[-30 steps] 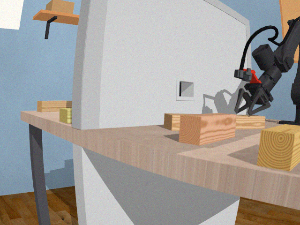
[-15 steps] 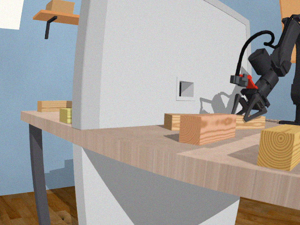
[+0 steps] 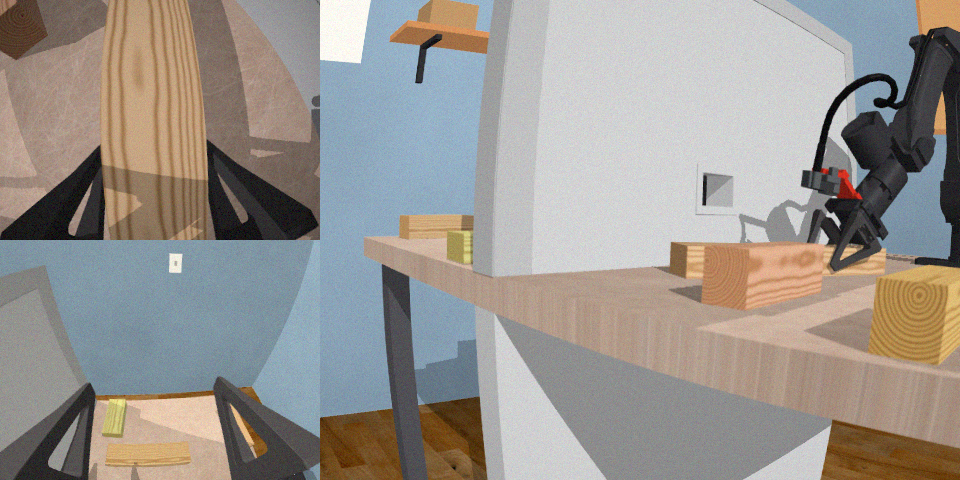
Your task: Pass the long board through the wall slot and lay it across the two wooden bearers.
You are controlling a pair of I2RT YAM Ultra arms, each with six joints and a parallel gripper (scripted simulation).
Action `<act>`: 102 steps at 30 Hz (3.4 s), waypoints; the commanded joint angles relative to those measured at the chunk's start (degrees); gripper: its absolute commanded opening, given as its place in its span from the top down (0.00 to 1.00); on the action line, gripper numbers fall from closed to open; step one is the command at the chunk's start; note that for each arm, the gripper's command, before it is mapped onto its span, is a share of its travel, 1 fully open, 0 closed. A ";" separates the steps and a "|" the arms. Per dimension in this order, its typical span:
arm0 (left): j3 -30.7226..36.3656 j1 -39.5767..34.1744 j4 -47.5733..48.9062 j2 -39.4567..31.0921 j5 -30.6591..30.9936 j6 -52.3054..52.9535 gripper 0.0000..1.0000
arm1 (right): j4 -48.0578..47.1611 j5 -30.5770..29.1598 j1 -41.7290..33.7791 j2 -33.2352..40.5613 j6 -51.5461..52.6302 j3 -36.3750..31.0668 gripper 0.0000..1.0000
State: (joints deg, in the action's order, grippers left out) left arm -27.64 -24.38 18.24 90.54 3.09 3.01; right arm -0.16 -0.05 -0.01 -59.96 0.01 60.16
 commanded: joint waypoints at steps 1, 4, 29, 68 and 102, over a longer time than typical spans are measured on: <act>-2.32 -0.48 2.05 0.84 -0.34 -0.19 0.25 | -0.27 0.51 0.61 1.46 0.02 0.08 0.00; -2.83 -0.48 1.76 -0.73 -0.19 -0.11 0.25 | -0.27 0.51 0.61 1.46 0.02 0.08 0.00; -2.83 -0.13 -1.88 -2.84 -0.40 -0.23 1.00 | -0.27 0.51 0.61 1.46 0.02 0.08 0.00; -10.07 -0.16 -16.25 -11.98 -0.31 -0.41 1.00 | -0.27 0.51 0.61 1.46 0.02 0.08 0.00; -12.32 -0.16 -18.92 -13.49 -0.28 -0.40 1.00 | -0.27 0.51 0.61 1.46 0.02 0.08 0.00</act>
State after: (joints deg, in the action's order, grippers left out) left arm -36.25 -24.40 -4.47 79.61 3.07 2.98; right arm -0.16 -0.05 -0.01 -59.96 0.01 60.16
